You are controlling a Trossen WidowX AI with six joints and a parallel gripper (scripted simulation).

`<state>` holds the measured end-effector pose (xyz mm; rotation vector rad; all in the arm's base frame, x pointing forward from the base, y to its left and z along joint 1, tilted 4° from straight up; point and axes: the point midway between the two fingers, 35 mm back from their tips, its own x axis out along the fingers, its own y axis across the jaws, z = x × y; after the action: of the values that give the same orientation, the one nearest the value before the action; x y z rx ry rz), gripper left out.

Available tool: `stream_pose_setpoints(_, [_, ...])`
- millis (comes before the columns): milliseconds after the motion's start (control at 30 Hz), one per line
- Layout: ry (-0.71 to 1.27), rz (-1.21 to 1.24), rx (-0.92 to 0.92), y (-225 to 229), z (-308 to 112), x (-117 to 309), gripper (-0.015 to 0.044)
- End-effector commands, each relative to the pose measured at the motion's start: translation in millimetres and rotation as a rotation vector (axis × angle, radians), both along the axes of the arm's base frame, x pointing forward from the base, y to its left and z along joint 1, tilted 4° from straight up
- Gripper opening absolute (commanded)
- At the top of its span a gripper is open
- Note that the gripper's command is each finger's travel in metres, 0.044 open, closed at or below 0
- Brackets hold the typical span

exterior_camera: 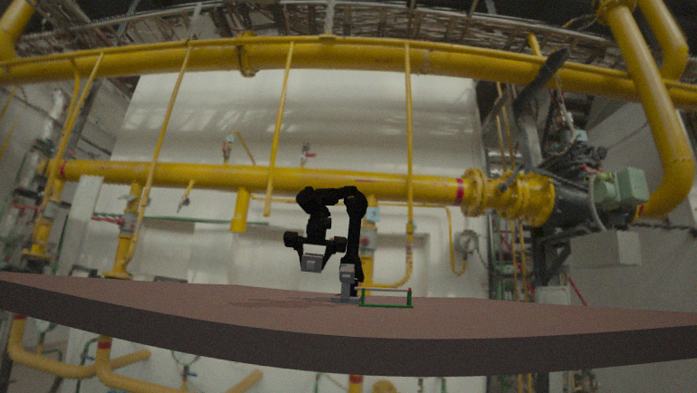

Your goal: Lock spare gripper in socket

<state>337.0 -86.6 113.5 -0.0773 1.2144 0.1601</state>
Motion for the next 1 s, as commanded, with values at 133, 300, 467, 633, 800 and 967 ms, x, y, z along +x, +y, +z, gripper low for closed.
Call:
stream_pose_setpoints(133, [0.024,-0.015,-0.036,6.5,1.2,-5.8,0.0])
stream_pose_setpoints(300, [0.054,-0.018,-0.061,11.6,-1.3,-10.8,0.0])
stream_pose_setpoints(467, [0.099,-0.016,-0.102,19.0,-4.4,-19.0,0.0])
stream_pose_setpoints(633, [0.141,-0.016,-0.147,25.7,-7.2,-27.4,0.0])
stream_pose_setpoints(800, [0.178,-0.02,-0.197,31.6,-9.8,-35.7,0.0])
stream_pose_setpoints(967, [0.21,-0.028,-0.248,36.5,-10.8,-43.3,0.0])
